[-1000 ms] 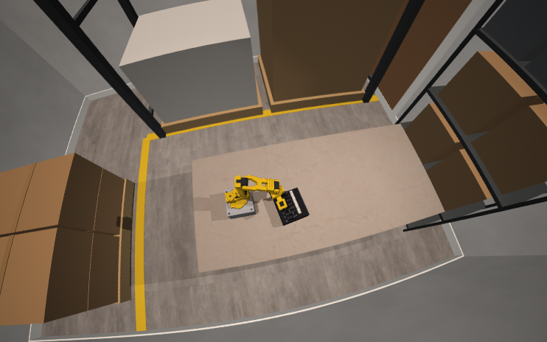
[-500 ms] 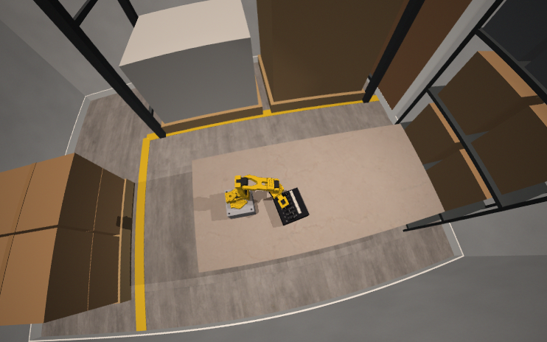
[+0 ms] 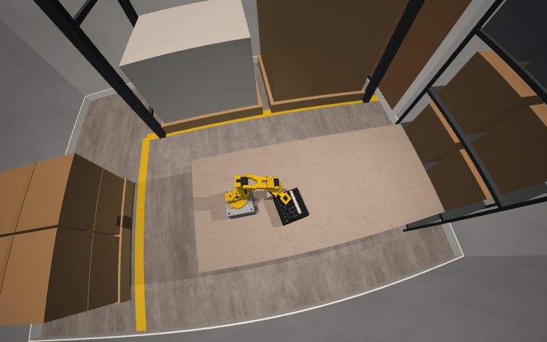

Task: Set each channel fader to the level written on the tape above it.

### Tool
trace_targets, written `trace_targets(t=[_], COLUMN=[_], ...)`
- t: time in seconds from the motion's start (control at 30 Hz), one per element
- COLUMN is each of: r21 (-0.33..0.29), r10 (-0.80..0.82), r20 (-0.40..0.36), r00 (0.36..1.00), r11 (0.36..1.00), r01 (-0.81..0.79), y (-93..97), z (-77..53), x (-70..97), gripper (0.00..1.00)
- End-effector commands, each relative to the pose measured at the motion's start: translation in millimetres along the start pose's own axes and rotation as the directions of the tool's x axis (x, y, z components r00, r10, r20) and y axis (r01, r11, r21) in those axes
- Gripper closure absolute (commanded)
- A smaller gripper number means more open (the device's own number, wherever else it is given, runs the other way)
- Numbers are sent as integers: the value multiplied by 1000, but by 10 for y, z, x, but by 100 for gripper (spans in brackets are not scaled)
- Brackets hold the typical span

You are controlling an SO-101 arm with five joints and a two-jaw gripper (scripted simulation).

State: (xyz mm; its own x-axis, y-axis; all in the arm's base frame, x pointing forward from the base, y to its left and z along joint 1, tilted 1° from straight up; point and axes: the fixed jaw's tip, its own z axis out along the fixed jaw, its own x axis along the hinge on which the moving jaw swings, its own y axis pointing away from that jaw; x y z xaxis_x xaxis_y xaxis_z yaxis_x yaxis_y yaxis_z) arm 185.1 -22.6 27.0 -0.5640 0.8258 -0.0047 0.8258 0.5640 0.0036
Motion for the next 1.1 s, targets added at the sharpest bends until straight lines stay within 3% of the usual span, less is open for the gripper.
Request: trace_targets(t=[0.0, 0.27, 0.5, 0.73, 0.8, 1.07], r21=[-7, -6, -5, -4, -4, -2], r10=[-102, -269, -480, -689, -689, -887], r20=[6, 7, 8, 9, 9, 10], r00=[995, 963, 877, 725, 725, 463], r11=[995, 963, 877, 725, 725, 463], r01=[102, 269, 481, 689, 689, 887], y=[25, 59, 99, 137, 137, 176], z=[-16, -20, -25, -30, -30, -38], x=[41, 95, 170, 254, 254, 358], gripper=[100, 100, 100, 100, 100, 100])
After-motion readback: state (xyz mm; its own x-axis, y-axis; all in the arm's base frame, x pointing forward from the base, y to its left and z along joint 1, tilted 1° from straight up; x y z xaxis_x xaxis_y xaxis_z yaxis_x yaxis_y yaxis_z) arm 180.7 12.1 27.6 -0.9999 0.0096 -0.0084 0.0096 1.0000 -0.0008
